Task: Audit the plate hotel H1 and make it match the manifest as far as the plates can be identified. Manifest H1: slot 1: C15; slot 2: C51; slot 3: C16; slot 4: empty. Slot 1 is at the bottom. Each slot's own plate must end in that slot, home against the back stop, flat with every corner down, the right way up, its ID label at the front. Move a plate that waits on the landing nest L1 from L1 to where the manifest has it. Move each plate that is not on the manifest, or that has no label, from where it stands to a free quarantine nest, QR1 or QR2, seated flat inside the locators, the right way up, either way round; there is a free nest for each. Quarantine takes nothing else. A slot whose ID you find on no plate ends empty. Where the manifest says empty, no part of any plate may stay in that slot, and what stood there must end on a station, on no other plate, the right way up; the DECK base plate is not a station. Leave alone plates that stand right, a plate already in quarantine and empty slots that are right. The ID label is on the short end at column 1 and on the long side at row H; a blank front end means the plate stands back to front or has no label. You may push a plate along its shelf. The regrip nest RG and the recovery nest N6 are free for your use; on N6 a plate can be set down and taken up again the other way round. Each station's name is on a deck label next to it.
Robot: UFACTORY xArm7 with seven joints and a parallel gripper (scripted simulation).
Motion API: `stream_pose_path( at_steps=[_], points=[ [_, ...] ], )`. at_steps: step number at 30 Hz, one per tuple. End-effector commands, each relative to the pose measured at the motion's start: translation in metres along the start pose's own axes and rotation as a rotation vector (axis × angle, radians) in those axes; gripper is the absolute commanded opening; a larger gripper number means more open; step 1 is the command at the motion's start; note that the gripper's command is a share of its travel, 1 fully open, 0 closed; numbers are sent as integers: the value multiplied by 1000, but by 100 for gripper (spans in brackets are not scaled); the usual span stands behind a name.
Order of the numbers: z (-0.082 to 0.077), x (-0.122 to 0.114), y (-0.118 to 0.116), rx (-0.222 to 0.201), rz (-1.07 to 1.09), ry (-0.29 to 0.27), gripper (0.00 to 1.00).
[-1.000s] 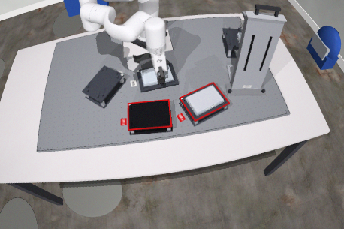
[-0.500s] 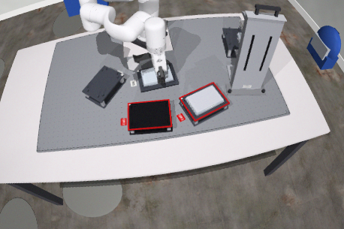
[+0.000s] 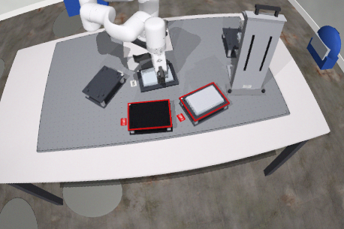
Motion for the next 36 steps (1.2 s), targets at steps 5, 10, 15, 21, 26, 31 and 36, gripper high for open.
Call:
stream_pose_path(
  at_steps=[5,10,15,21,26,31,36],
  points=[
    [-1,0,0,2,0,1,0],
    [-1,0,0,2,0,1,0],
    [-1,0,0,2,0,1,0],
    [-1,0,0,2,0,1,0],
    [-1,0,0,2,0,1,0],
    [-2,0,-1,2,0,1,0],
    [-4,0,-1,2,0,1,0]
  ],
)
Point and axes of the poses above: the point where the finger pads meet when closed, its own z axis out along the fingers, its own y axis across the jaws, x = y × z, the point moved 2 cm from there along -z, back along the fingers, and after that the axes turned 8 degrees about -z, right-handed, at the moved point
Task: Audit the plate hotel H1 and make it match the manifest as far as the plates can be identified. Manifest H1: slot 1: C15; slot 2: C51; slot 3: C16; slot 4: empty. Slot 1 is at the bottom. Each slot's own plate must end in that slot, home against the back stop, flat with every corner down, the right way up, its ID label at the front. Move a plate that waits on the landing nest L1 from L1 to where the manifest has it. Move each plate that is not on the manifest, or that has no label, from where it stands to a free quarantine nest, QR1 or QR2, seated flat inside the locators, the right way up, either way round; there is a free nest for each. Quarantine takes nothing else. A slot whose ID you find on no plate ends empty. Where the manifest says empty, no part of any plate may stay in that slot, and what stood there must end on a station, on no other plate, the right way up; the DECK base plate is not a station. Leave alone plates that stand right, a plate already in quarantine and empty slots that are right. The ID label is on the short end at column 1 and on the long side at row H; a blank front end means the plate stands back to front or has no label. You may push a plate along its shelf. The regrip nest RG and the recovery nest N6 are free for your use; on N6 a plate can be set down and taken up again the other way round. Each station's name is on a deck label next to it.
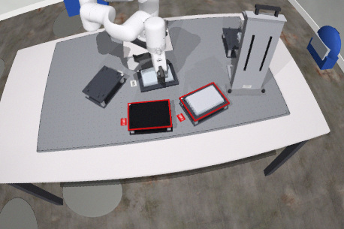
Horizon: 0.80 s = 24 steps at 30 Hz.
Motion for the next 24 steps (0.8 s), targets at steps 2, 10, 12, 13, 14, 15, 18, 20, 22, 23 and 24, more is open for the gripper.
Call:
stream_pose_path(
  at_steps=[2,10,12,13,14,15,18,20,22,23,24],
  points=[
    [-3,0,0,2,0,1,0],
    [-9,0,0,2,0,1,0],
    [-10,0,0,2,0,1,0],
    [-11,0,0,2,0,1,0],
    [-11,0,0,2,0,1,0],
    [-11,0,0,2,0,1,0],
    [-13,0,0,2,0,1,0],
    [-14,0,0,2,0,1,0],
    [-15,0,0,2,0,1,0],
    [-16,0,0,2,0,1,0],
    [-17,0,0,2,0,1,0]
  ],
)
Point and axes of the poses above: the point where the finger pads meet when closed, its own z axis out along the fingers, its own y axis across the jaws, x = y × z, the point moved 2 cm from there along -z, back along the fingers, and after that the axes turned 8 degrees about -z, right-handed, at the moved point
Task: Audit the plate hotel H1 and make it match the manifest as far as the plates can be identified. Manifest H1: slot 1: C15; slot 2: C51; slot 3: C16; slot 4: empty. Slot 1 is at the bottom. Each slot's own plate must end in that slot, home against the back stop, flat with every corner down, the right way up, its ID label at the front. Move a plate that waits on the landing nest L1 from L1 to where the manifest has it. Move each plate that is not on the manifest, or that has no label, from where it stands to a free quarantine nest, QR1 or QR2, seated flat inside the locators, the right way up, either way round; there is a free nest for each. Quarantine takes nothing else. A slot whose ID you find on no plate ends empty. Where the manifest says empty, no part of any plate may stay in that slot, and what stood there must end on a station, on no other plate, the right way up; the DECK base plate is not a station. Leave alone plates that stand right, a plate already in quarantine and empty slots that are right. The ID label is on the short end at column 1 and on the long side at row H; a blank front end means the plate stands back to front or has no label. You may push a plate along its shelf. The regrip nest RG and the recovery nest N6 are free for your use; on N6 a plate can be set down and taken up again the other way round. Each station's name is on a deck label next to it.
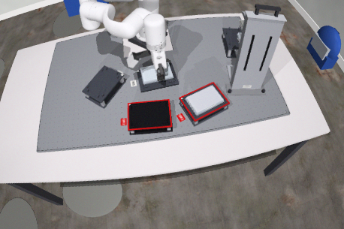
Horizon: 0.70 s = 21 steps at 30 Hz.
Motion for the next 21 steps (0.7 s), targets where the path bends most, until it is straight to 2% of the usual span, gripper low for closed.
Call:
stream_pose_path(
  at_steps=[1,21],
  points=[
    [-3,0,0,2,0,1,0],
    [-15,0,0,2,0,1,0]
  ],
)
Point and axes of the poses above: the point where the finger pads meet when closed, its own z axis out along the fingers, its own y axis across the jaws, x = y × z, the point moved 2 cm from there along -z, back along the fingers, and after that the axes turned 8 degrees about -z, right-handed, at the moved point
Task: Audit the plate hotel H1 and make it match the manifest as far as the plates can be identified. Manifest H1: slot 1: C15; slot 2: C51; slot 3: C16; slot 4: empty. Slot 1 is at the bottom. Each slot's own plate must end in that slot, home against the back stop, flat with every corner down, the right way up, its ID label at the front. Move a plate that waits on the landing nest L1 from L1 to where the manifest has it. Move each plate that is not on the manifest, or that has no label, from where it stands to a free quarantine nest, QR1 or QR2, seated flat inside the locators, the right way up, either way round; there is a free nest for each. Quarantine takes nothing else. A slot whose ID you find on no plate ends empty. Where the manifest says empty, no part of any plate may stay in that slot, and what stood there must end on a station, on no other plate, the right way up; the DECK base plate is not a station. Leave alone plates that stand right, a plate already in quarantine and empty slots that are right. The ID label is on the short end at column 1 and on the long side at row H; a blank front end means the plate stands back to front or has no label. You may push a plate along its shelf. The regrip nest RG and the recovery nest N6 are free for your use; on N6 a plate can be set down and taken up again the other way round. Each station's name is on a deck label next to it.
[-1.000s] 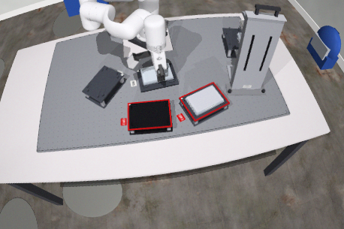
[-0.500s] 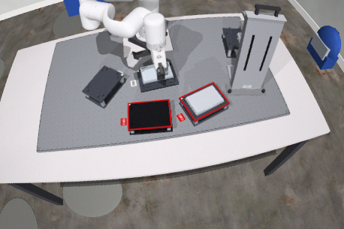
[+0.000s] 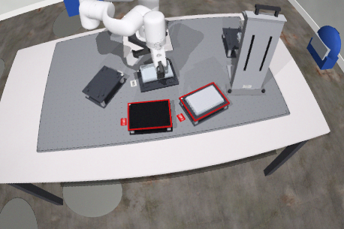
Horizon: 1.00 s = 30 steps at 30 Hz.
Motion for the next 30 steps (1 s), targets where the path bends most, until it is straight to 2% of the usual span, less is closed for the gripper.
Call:
stream_pose_path(
  at_steps=[1,8,30],
  points=[
    [-2,0,0,2,0,1,0],
    [-2,0,0,2,0,1,0],
    [-15,0,0,2,0,1,0]
  ],
)
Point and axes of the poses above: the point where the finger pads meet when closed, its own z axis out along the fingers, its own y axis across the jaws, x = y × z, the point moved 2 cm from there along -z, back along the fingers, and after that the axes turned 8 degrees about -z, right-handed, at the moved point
